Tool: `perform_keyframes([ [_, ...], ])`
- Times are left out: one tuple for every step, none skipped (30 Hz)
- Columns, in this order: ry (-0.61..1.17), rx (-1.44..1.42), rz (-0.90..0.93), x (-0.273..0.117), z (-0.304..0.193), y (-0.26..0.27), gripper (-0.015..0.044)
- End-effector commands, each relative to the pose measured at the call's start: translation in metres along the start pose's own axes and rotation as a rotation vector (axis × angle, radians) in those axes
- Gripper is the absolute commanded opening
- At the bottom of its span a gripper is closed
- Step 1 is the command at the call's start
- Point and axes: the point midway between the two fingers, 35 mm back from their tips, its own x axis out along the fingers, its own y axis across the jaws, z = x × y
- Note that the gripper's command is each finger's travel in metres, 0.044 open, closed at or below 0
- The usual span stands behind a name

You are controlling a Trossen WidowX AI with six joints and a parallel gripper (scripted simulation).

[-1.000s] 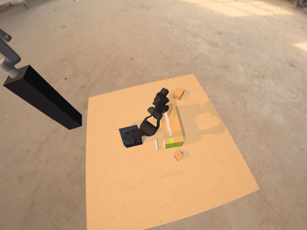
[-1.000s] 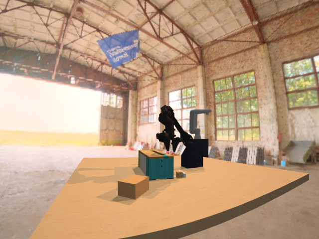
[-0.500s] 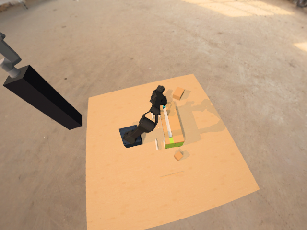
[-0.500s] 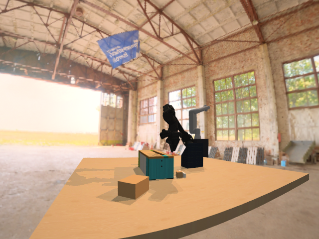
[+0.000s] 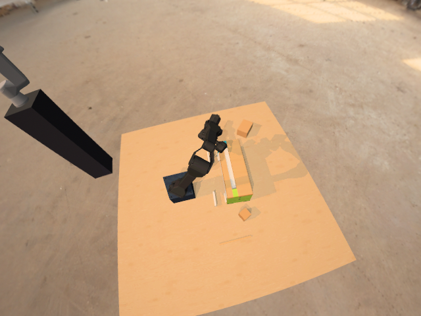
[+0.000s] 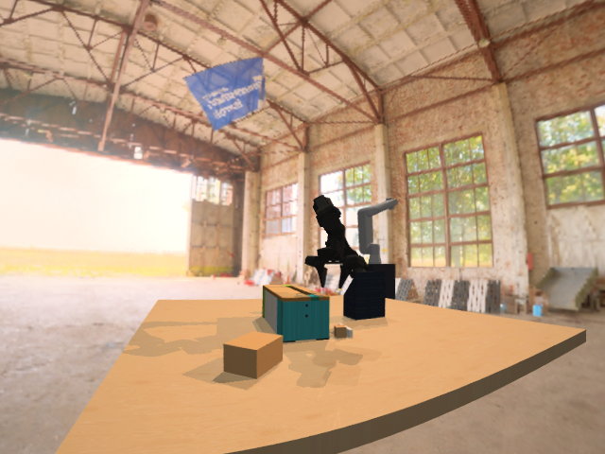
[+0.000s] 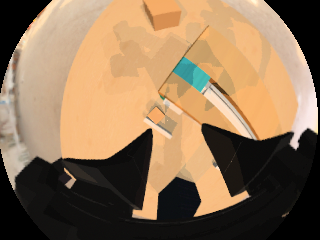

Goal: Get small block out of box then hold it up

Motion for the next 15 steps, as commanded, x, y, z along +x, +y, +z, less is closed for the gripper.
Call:
perform_keyframes([
  [0.022,-0.933,-0.13,-0.005,0.01,0.014,0.0285],
  [0.027,-0.99,-0.137,-0.006,0.01,0.015,0.0285],
  [0.032,-1.046,-0.143,-0.006,0.01,0.016,0.0285],
  [0.038,-1.103,-0.149,-0.006,0.01,0.017,0.0285],
  [0.044,-1.16,-0.155,-0.006,0.01,0.018,0.0285],
  [0.051,-1.217,-0.161,-0.006,0.01,0.019,0.0285],
  [0.058,-1.273,-0.167,-0.006,0.011,0.02,0.0285],
  [0.065,-1.33,-0.173,-0.007,0.011,0.02,0.0285],
  [0.075,-1.39,-0.184,-0.007,0.011,0.022,0.0285],
  [0.083,-1.446,-0.189,-0.007,0.011,0.023,0.0285],
  [0.091,-1.502,-0.194,-0.007,0.011,0.024,0.0285],
  [0.1,-1.559,-0.199,-0.007,0.011,0.025,0.0285],
  [0.109,-1.615,-0.204,-0.008,0.011,0.025,0.0285],
  [0.119,-1.671,-0.209,-0.008,0.011,0.026,0.0285],
  [0.129,-1.726,-0.214,-0.008,0.011,0.027,0.0285],
])
